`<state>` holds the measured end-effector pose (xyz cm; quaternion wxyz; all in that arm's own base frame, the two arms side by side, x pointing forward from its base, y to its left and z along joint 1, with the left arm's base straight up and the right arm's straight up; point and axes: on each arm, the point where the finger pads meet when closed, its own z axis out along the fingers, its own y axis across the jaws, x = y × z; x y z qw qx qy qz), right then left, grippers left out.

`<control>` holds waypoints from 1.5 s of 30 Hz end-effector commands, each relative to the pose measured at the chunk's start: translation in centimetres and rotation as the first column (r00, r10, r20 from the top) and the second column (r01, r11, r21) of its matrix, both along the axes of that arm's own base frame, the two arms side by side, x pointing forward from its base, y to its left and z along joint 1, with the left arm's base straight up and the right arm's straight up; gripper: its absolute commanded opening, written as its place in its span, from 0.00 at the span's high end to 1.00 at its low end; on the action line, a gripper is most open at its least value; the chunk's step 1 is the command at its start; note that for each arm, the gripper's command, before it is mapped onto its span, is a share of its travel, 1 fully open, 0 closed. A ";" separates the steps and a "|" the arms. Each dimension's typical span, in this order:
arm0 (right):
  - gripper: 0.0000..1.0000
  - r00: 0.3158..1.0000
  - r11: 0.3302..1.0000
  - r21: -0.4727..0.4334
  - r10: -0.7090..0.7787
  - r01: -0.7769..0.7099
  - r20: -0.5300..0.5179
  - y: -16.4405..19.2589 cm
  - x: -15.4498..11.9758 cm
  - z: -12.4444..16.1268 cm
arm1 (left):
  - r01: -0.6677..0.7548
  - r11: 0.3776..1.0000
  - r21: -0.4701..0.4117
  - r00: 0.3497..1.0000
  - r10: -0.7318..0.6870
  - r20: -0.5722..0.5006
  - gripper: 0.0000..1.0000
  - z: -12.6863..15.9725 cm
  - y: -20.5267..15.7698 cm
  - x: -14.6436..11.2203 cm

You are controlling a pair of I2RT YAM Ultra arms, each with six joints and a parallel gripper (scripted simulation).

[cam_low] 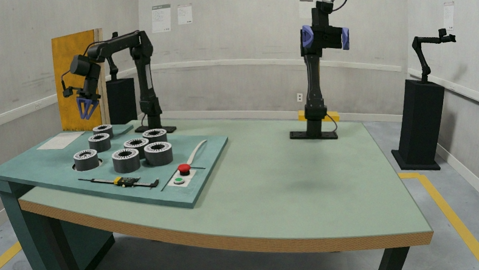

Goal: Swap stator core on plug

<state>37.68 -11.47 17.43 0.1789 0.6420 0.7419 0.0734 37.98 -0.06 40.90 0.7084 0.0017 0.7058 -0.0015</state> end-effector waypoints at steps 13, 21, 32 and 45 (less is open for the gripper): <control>0.61 0.751 0.772 -0.507 0.580 -0.384 0.316 4.6 4.3 10.6 | -0.004 1.000 0.006 0.999 0.004 0.032 0.00 1.3 0.0 -0.9; 0.61 0.524 0.468 -0.818 0.814 -0.335 0.251 7.9 3.7 17.5 | -0.004 1.000 0.006 0.999 0.004 0.032 0.00 1.3 0.0 -0.9; 0.61 0.354 0.088 -0.993 0.934 -0.082 0.054 11.5 0.6 23.9 | -0.004 1.000 0.006 0.999 0.004 0.032 0.00 1.3 0.0 -0.9; 0.61 0.331 0.159 -0.986 0.934 -0.049 0.134 11.9 0.1 26.1 | -0.004 1.000 0.006 0.999 0.004 0.032 0.00 1.3 0.0 -0.9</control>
